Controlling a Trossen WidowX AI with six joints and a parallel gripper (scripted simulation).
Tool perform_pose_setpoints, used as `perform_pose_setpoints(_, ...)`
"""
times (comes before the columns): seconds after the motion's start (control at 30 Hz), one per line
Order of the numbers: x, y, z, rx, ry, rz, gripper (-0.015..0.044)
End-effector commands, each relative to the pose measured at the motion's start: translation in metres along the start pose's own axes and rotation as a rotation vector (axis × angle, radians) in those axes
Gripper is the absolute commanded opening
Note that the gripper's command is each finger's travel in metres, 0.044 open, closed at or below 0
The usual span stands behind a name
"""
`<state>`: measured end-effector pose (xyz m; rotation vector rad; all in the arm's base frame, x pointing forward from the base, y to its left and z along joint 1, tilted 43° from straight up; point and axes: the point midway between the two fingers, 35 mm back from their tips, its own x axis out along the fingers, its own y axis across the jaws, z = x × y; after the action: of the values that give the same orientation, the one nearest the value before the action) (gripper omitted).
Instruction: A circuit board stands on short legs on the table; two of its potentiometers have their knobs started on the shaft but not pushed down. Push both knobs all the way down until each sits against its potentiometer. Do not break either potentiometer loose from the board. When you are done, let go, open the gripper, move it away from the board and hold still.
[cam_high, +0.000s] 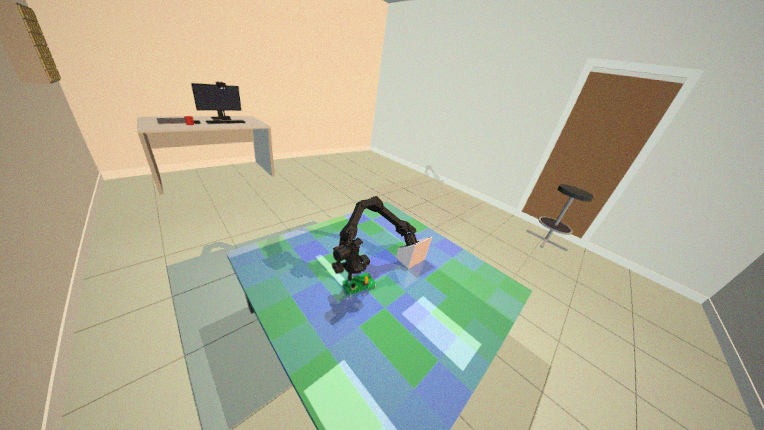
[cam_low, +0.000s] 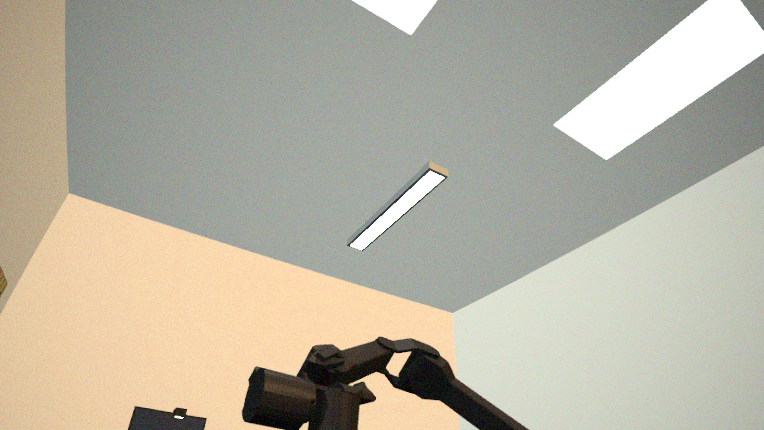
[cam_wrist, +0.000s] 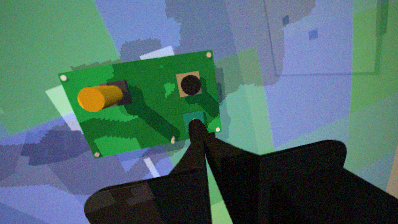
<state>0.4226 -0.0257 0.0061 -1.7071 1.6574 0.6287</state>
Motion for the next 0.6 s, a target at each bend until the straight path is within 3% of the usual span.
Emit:
perform_pose_setpoints(0.0, 0.0174, -0.0011, -0.0029, 0.020, 0.006, 0.017, 0.0000)
perform_pose_setpoints(0.57, 0.0210, -0.0010, -0.0030, 0.020, 0.006, 0.017, 0.0000)
